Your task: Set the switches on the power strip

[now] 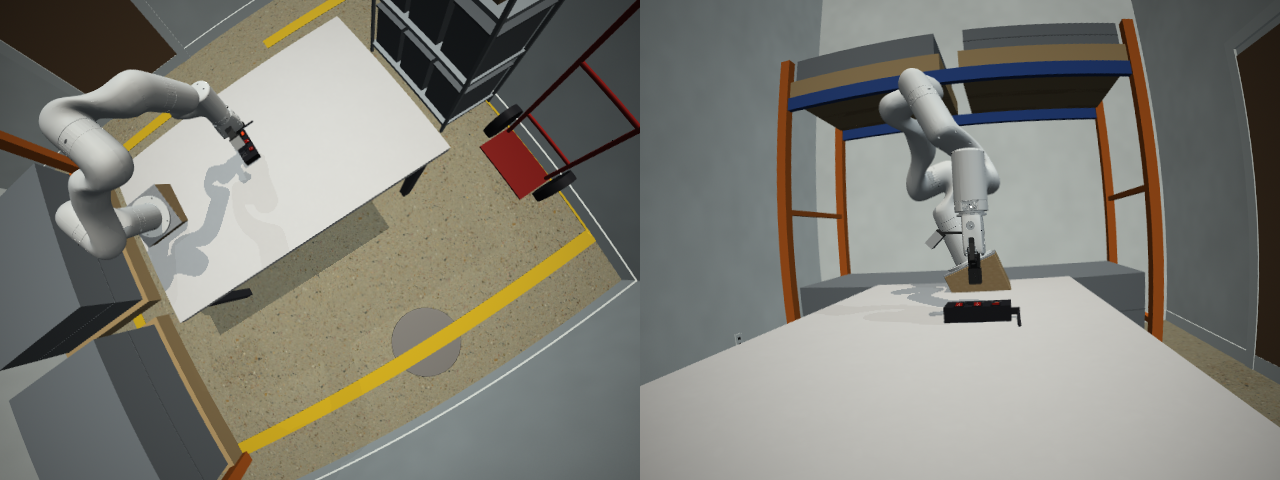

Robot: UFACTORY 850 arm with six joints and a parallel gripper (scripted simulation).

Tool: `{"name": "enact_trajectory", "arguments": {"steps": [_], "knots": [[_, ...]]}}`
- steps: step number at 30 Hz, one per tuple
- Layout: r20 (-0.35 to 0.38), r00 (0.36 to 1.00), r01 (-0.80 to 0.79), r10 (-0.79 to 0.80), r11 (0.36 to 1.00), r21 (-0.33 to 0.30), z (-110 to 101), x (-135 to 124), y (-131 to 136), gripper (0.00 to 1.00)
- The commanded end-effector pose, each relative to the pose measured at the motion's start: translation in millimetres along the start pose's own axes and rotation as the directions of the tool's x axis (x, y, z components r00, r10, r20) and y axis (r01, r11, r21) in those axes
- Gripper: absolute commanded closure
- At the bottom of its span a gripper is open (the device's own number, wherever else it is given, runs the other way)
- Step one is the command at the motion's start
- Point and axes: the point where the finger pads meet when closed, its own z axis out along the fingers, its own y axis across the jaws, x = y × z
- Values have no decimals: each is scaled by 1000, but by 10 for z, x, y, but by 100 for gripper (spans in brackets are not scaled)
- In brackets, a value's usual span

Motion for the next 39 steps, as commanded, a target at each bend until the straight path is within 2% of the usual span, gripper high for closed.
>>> {"name": "enact_trajectory", "arguments": {"steps": [1, 39], "knots": [[1, 1000, 0, 0, 1000, 2, -10, -7, -7, 100], [1, 1000, 0, 0, 1000, 2, 23, -8, -8, 100]]}}
